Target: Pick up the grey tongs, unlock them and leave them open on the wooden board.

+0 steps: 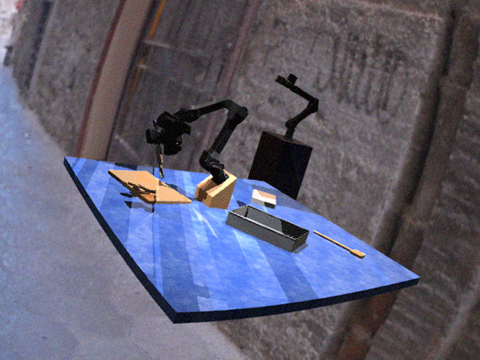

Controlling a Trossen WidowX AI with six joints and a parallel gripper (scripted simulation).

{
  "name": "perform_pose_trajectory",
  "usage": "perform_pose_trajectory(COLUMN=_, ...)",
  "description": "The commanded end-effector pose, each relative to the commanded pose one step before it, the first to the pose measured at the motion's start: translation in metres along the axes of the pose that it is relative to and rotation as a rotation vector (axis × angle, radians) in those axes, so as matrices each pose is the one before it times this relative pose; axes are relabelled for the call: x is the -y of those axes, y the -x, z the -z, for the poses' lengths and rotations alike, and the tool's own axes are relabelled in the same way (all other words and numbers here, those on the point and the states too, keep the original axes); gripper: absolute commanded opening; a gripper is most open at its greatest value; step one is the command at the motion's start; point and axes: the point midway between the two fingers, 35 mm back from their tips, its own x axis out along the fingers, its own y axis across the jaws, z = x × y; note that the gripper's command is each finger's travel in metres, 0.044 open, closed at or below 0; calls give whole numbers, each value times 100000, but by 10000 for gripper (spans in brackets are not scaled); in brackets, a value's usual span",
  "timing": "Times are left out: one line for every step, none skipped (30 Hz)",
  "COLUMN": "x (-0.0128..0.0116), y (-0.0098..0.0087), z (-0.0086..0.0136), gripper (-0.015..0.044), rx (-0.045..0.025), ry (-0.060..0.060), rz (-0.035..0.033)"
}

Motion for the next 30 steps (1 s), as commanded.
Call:
perform_pose_trajectory(x=128, y=-346, z=-414, gripper=-150, rx=3109, ry=2774, rz=-1403)
perform_pose_trajectory(x=41, y=-169, z=-221, gripper=-150, rx=1517, ry=1091, rz=-579)
perform_pose_trajectory(x=38, y=-174, z=-218, gripper=-150, rx=1530, ry=958, rz=-583)
perform_pose_trajectory(x=40, y=-176, z=-213, gripper=-150, rx=1556, ry=1031, rz=-568)
perform_pose_trajectory(x=39, y=-180, z=-209, gripper=-150, rx=1573, ry=995, rz=-558)
perform_pose_trajectory(x=41, y=-182, z=-203, gripper=-150, rx=1588, ry=932, rz=-535)
perform_pose_trajectory(x=37, y=-185, z=-199, gripper=-150, rx=1601, ry=925, rz=-535)
perform_pose_trajectory(x=36, y=-188, z=-194, gripper=-150, rx=1614, ry=888, rz=-521)
perform_pose_trajectory(x=36, y=-190, z=-189, gripper=-150, rx=1627, ry=852, rz=-505)
perform_pose_trajectory(x=35, y=-192, z=-183, gripper=-150, rx=1639, ry=815, rz=-489)
perform_pose_trajectory(x=34, y=-194, z=-178, gripper=-150, rx=1651, ry=777, rz=-471)
perform_pose_trajectory(x=34, y=-196, z=-172, gripper=-150, rx=1662, ry=740, rz=-452)
perform_pose_trajectory(x=33, y=-198, z=-166, gripper=-150, rx=1672, ry=703, rz=-431)
perform_pose_trajectory(x=32, y=-199, z=-160, gripper=-150, rx=1682, ry=665, rz=-409)
perform_pose_trajectory(x=31, y=-200, z=-154, gripper=-150, rx=1691, ry=628, rz=-387)
perform_pose_trajectory(x=31, y=-201, z=-148, gripper=-150, rx=1699, ry=590, rz=-363)
perform_pose_trajectory(x=30, y=-201, z=-142, gripper=-150, rx=1706, ry=553, rz=-337)
perform_pose_trajectory(x=29, y=-202, z=-136, gripper=-150, rx=1713, ry=516, rz=-311)
perform_pose_trajectory(x=29, y=-202, z=-129, gripper=-150, rx=1718, ry=478, rz=-283)
perform_pose_trajectory(x=28, y=-202, z=-122, gripper=-150, rx=1723, ry=441, rz=-255)
perform_pose_trajectory(x=27, y=-201, z=-116, gripper=-150, rx=1726, ry=404, rz=-225)
perform_pose_trajectory(x=26, y=-201, z=-109, gripper=-150, rx=1729, ry=368, rz=-194)
perform_pose_trajectory(x=26, y=-200, z=-102, gripper=-150, rx=1731, ry=331, rz=-162)
perform_pose_trajectory(x=25, y=-198, z=-95, gripper=-150, rx=1731, ry=295, rz=-129)
perform_pose_trajectory(x=24, y=-197, z=-88, gripper=-150, rx=1731, ry=259, rz=-95)
perform_pose_trajectory(x=24, y=-195, z=-81, gripper=-150, rx=1729, ry=224, rz=-60)
perform_pose_trajectory(x=23, y=-193, z=-74, gripper=-150, rx=1726, ry=189, rz=-25)
perform_pose_trajectory(x=22, y=-191, z=-66, gripper=-150, rx=1723, ry=154, rz=12)
perform_pose_trajectory(x=22, y=-189, z=-59, gripper=-150, rx=1718, ry=120, rz=50)
perform_pose_trajectory(x=21, y=-186, z=-52, gripper=-150, rx=1712, ry=86, rz=88)
